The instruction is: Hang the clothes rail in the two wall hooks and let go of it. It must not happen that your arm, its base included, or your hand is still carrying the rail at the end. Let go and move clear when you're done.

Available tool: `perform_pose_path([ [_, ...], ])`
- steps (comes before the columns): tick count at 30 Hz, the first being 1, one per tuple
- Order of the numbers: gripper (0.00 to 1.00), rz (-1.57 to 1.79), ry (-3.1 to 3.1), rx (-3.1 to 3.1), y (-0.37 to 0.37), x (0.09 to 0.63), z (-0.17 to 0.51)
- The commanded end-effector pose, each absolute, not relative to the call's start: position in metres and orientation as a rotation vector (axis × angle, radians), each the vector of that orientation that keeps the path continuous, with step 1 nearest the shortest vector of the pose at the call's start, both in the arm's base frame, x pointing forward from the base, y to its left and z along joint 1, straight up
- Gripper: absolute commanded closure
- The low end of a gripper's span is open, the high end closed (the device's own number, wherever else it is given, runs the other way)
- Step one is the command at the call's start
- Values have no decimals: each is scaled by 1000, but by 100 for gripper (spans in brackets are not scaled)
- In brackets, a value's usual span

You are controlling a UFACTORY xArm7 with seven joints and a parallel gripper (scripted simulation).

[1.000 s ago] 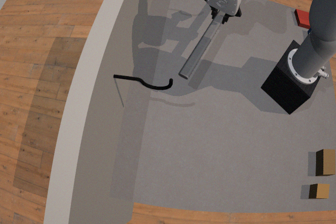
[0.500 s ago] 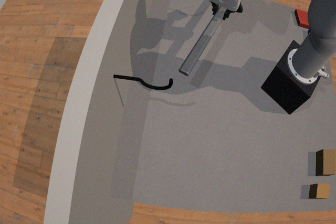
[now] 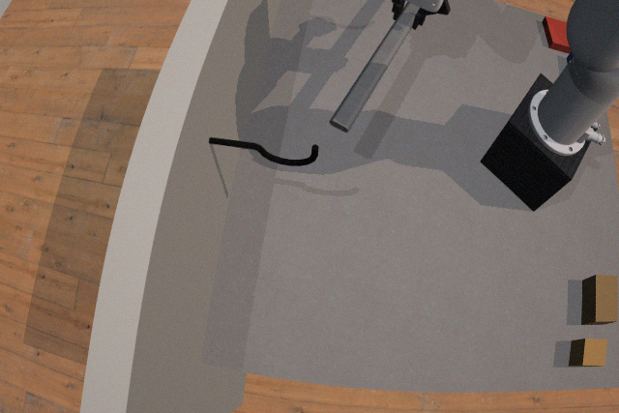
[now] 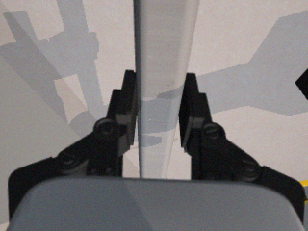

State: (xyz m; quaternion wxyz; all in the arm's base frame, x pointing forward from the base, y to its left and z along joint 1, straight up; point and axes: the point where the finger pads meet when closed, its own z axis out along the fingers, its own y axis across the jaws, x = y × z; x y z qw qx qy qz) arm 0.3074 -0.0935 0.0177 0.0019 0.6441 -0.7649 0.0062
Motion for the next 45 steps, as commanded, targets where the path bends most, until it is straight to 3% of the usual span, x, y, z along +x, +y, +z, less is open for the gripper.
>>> perform_pose_path([
  [1,100,14,-2406,2027,-94,308,28],
  [45,100,15,-2406,2028,-94,307,94],
])
